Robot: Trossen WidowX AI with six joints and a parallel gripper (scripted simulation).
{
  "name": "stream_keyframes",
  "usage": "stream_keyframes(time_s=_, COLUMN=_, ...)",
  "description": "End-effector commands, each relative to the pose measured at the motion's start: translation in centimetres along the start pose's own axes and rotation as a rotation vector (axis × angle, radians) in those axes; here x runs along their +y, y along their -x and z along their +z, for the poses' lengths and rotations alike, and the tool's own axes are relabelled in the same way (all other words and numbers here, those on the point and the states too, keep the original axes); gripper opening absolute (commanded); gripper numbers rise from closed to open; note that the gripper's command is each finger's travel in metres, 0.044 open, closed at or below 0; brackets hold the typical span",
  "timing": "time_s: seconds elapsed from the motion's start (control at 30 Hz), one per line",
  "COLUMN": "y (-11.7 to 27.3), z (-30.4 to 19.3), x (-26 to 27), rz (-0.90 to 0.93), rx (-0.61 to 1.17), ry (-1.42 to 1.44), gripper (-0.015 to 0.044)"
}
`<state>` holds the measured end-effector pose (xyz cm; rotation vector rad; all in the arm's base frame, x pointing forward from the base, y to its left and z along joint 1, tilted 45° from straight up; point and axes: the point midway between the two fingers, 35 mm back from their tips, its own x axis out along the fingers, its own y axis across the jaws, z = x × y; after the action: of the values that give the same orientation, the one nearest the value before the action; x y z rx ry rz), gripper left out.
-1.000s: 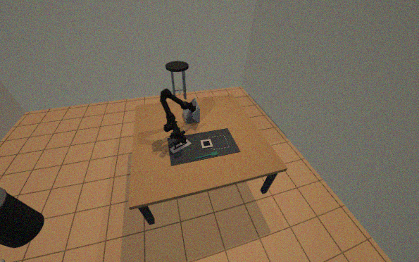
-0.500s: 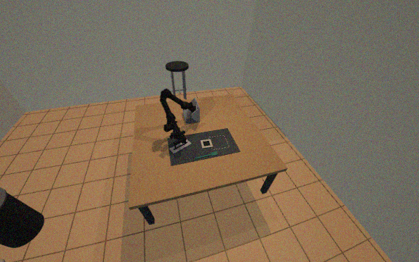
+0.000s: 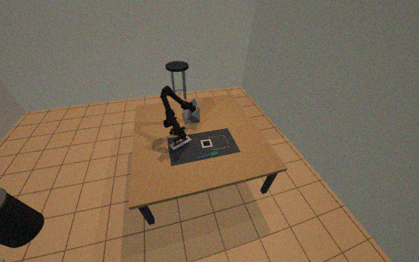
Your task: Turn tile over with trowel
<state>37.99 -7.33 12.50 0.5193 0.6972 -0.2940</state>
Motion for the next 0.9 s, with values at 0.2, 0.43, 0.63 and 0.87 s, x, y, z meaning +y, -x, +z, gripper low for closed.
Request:
stream_keyframes(time_s=0.2, y=-0.8, z=-0.3, x=1.4, rz=-0.011, rx=-0.064, ry=-0.017, gripper=0.0000)
stream_keyframes(time_s=0.43, y=-3.3, z=-1.8, x=2.5, rz=-0.034, rx=-0.179, ry=-0.066, gripper=0.0000)
stream_keyframes(time_s=0.63, y=-4.6, z=-3.5, x=3.3, rz=-0.038, rx=-0.280, ry=-0.122, gripper=0.0000)
stream_keyframes(time_s=0.87, y=-5.0, z=-5.7, x=4.1, rz=-0.024, rx=-0.399, ry=-0.206, gripper=0.0000)
